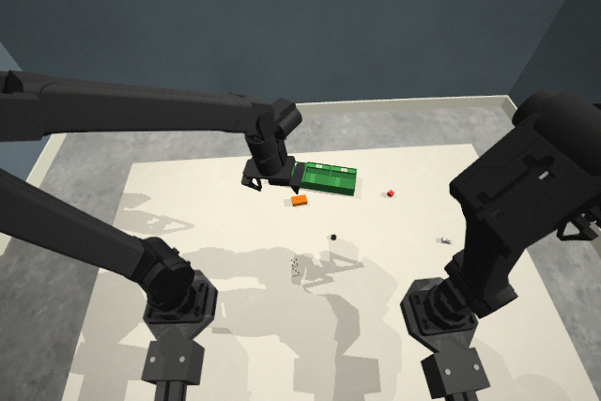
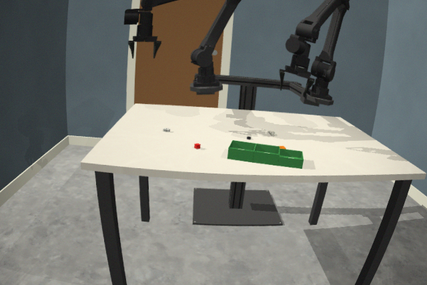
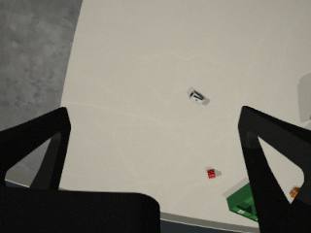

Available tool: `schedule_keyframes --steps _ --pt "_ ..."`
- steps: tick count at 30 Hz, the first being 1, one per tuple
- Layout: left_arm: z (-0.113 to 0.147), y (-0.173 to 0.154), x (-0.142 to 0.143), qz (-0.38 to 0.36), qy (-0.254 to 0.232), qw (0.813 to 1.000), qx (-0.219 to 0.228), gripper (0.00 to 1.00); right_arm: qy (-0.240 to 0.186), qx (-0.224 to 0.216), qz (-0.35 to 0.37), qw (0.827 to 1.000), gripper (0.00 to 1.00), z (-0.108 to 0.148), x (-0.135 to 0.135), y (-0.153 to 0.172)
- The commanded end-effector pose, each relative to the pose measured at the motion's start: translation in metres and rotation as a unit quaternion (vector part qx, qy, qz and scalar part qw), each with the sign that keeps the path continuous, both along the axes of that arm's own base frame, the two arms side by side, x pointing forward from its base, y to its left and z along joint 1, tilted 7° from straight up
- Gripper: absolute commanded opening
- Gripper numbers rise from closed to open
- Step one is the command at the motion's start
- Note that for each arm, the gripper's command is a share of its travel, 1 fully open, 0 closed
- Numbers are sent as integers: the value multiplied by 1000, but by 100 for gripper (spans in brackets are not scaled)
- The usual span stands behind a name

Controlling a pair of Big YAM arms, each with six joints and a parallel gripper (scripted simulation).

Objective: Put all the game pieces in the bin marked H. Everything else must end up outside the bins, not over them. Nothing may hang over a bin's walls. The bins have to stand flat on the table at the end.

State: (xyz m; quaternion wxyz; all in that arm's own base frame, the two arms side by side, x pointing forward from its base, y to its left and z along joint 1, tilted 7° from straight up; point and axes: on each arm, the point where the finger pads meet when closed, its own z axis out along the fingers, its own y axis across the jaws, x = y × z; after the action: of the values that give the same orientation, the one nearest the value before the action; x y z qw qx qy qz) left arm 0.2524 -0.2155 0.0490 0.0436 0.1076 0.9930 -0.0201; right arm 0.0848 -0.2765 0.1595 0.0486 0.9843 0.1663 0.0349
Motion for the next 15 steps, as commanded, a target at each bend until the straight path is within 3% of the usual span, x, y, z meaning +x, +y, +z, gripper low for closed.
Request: schedule_keyframes --steps 1,6,7,15 --pt "8 14 -13 74 0 997 23 100 -1 0 -9 1000 100 4 -4 4" --pt "13 30 -19 114 -8 992 49 100 -1 0 -9 1000 100 4 -4 4" --pt "29 16 -3 130 -23 991 37 100 -1 0 -9 1000 100 4 -4 4" --pt "23 15 0 133 -19 990 41 100 -1 0 -9 1000 100 4 -4 4"
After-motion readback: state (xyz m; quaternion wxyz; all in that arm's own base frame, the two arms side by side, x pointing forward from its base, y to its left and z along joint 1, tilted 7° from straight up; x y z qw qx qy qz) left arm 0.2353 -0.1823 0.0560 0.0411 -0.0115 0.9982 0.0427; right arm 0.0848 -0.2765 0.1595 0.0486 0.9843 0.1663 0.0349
